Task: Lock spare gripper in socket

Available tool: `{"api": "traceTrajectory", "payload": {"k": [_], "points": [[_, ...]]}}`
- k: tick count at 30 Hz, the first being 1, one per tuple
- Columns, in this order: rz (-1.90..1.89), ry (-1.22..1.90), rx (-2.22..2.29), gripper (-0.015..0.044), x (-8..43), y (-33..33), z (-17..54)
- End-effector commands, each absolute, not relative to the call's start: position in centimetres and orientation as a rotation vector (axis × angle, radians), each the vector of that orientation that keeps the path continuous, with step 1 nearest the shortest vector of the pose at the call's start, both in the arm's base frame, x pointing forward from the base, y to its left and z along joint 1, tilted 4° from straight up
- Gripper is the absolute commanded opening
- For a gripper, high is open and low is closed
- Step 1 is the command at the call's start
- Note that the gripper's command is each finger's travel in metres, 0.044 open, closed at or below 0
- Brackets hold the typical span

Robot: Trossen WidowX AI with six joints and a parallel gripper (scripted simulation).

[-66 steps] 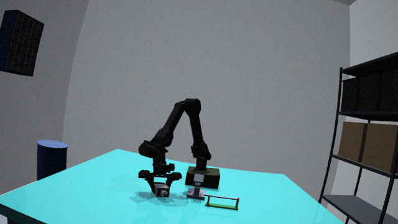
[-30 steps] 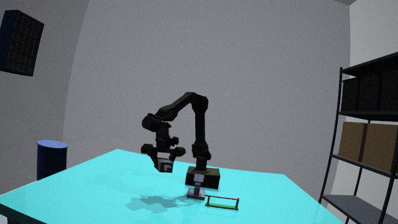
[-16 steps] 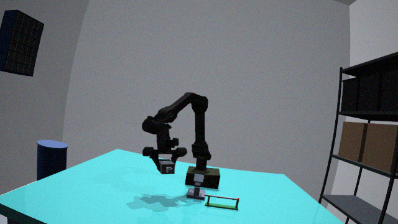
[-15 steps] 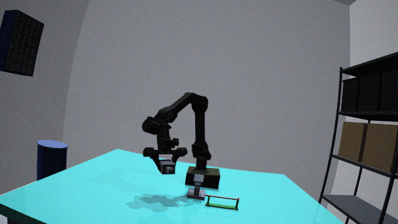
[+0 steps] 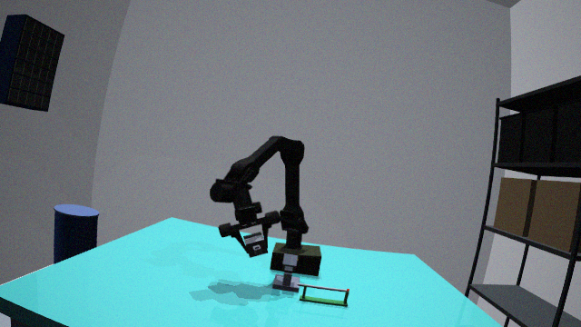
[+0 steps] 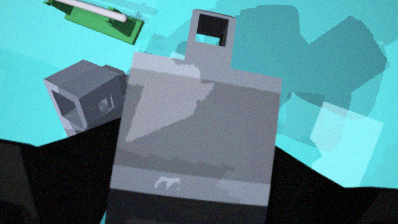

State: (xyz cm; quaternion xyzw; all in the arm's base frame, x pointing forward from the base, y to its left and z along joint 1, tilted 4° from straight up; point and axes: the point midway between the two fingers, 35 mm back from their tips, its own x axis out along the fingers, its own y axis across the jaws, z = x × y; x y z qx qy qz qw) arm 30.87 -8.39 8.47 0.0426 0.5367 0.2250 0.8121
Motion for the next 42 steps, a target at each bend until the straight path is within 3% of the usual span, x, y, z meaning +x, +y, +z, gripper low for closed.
{"api": "traceTrajectory", "payload": {"k": [1, 42], "points": [[0.476, 1.158, 0.193, 0.0, 30.1, -7.6, 8.7], [0.237, 1.469, 1.43, 0.0, 21.8, 0.3, 11.1]]}}
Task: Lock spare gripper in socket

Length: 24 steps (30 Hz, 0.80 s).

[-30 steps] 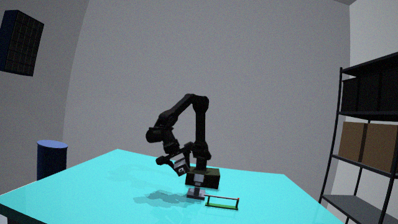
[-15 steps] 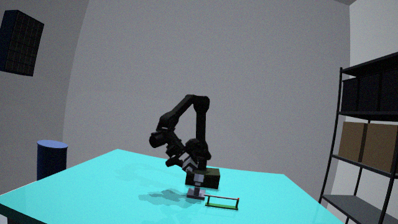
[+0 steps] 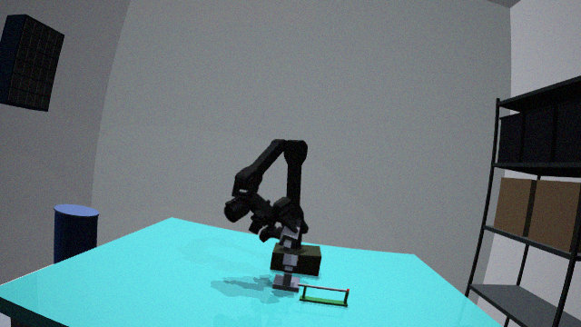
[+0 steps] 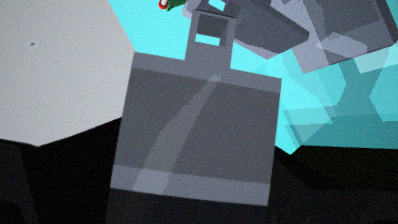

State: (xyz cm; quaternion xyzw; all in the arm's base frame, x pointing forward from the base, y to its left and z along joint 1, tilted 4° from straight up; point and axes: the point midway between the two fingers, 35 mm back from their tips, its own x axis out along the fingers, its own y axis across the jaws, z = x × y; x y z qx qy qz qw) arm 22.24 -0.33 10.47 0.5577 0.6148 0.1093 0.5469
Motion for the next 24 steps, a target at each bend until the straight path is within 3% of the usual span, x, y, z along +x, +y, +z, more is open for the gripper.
{"api": "traceTrajectory", "payload": {"k": [1, 24], "points": [[0.227, 1.477, 1.466, 0.0, 21.7, 0.4, 11.2], [0.174, 1.51, 1.635, 0.0, 22.2, 1.3, 10.7]]}}
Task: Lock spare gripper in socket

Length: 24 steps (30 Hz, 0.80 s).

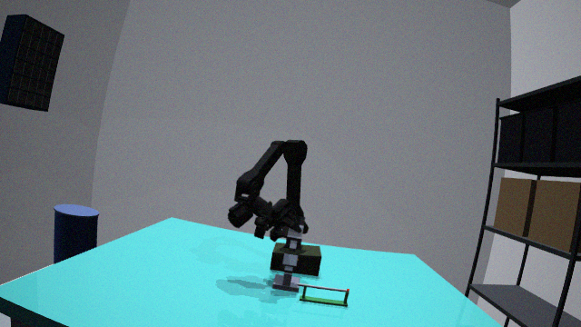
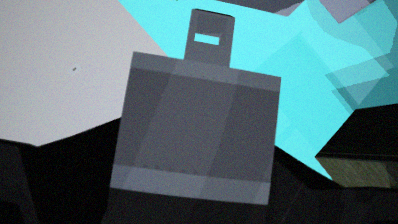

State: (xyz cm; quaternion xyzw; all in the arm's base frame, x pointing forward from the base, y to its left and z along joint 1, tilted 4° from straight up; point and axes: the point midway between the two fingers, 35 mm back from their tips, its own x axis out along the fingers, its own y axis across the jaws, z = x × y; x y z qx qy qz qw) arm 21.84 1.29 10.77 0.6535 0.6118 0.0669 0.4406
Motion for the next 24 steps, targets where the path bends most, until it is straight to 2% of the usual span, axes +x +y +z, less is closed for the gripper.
{"api": "traceTrajectory", "payload": {"k": [1, 24], "points": [[0.173, 1.51, 1.635, 0.0, 22.3, 1.3, 10.6], [0.175, 1.508, 1.634, 0.0, 24.5, 1.3, 8.3]]}}
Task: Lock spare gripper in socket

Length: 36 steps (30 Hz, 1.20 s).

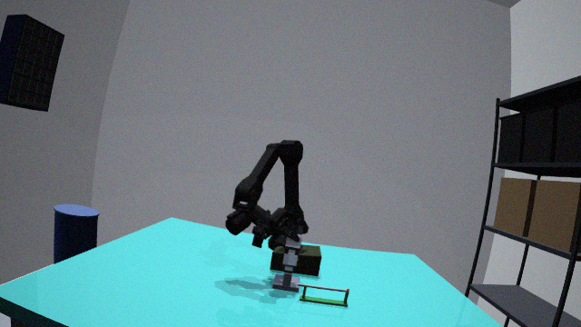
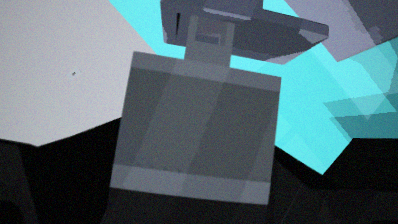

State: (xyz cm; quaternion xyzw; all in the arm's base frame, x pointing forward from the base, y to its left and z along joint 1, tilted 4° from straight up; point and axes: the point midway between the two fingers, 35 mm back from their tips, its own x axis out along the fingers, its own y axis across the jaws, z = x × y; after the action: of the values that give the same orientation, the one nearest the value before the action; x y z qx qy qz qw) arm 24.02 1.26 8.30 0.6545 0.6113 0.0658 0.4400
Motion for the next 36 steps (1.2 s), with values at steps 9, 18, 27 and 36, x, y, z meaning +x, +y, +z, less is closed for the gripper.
{"api": "traceTrajectory", "payload": {"k": [9, 18, 27, 36], "points": [[0.176, 1.507, 1.634, 0.0, 25.4, 1.3, 7.4], [0.176, 1.507, 1.633, 0.0, 26.1, 1.3, 6.6], [0.161, 1.521, 1.631, 0.0, 25.5, 1.3, 6.6], [0.161, 1.521, 1.631, 0.0184, 25.5, 1.3, 6.6]]}}
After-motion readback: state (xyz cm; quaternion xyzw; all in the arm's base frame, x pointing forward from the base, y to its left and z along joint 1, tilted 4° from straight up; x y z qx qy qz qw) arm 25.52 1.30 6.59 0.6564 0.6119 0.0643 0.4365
